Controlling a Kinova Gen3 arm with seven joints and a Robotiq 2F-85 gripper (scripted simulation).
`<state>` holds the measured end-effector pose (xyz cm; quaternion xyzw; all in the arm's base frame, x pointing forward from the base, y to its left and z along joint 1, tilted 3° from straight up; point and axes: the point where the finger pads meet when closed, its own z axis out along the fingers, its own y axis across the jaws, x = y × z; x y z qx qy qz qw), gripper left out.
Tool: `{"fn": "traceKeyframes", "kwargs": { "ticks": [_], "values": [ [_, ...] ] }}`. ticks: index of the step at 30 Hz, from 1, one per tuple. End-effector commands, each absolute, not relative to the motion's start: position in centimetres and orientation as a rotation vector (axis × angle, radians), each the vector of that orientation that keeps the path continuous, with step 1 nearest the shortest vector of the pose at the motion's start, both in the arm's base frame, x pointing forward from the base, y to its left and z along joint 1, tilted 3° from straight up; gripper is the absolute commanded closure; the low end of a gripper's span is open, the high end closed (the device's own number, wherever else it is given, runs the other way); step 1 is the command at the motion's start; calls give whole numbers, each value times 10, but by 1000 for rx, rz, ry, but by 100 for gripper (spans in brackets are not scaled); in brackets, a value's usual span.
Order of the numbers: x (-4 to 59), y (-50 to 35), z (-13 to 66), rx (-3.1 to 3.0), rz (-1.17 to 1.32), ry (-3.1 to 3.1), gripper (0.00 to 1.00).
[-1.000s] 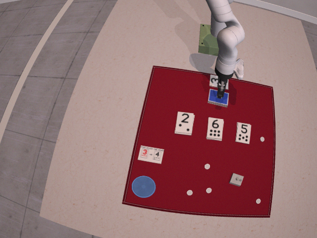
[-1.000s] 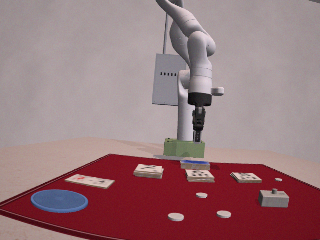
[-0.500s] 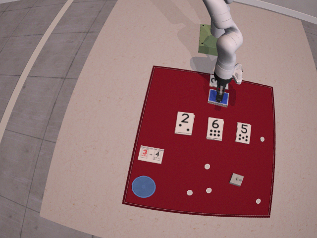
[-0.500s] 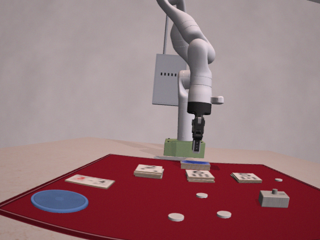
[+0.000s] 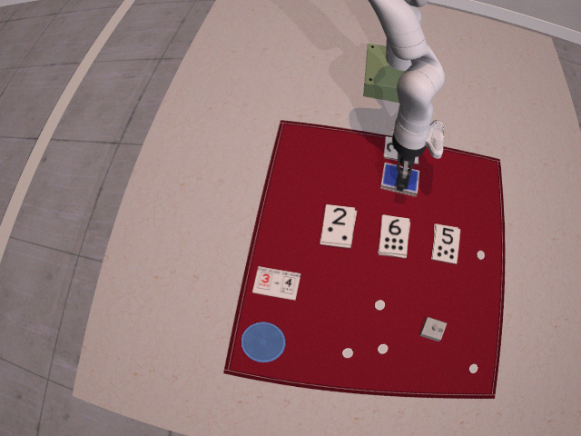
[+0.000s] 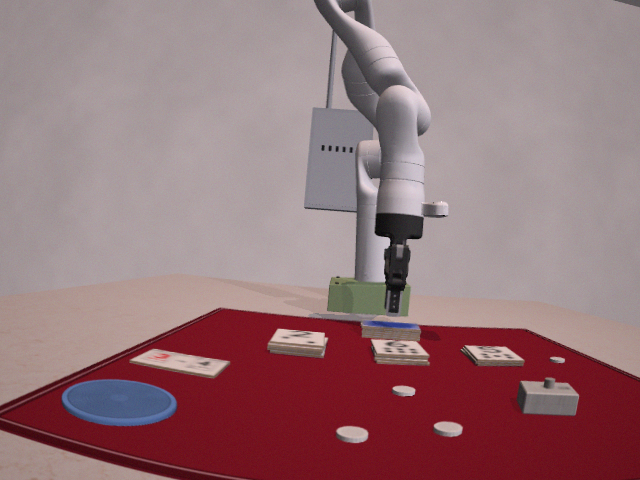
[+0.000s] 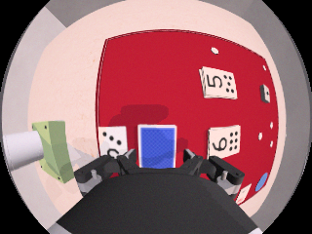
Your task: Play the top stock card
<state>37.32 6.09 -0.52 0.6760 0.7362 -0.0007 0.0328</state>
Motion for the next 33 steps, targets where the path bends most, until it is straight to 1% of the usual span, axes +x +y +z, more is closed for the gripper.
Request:
{"fn": "traceKeyframes", "kwargs": {
  "ticks": [1, 17, 18, 33],
  "values": [
    [372, 63, -7, 2081, 2, 2269, 15],
    [372, 63, -7, 2081, 2, 2269, 15],
    [372, 63, -7, 2081, 2, 2269, 29],
    [372, 63, -7, 2081, 2, 2269, 29]
  ]
}}
